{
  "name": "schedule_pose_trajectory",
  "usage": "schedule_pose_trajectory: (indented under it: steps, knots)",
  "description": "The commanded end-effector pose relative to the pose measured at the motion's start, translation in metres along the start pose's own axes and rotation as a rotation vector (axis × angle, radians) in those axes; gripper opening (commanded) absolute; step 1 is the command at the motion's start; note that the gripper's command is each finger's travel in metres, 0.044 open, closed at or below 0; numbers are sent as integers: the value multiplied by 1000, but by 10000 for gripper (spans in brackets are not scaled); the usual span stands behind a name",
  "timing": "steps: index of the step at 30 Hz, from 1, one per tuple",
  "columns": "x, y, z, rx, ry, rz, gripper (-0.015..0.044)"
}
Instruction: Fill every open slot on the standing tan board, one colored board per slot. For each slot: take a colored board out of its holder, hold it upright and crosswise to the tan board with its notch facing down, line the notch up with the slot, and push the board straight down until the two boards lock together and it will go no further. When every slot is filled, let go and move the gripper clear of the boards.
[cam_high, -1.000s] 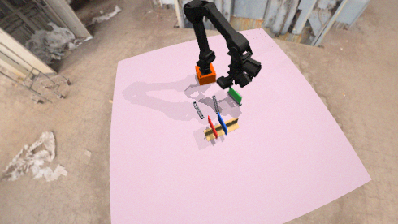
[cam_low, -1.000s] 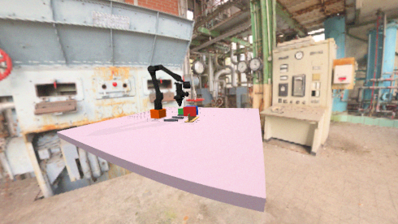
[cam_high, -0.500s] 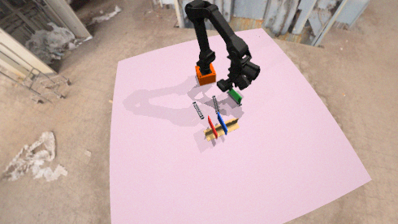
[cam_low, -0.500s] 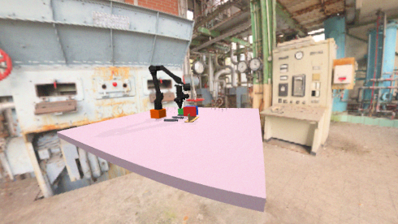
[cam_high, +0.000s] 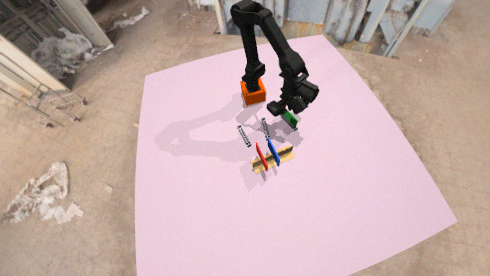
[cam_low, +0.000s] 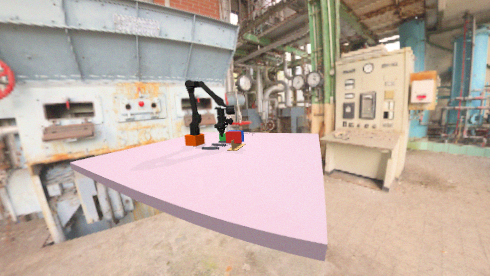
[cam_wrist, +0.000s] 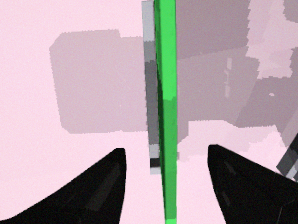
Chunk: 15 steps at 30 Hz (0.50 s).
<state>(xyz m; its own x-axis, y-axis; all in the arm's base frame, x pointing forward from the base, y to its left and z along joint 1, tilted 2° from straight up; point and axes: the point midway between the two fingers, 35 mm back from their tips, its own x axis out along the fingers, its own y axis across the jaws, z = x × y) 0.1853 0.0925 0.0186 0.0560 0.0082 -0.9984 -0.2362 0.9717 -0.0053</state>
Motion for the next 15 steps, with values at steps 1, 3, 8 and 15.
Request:
schedule_pose_trajectory:
  steps: [1,3,8,15]
  knots:
    - [7,0,-2,-6,5,-1,181]
    - [10,0,-2,-6,5,-1,181]
    - [17,0,-2,-6,5,-1,181]
    - [25,0,-2,-6,5,-1,181]
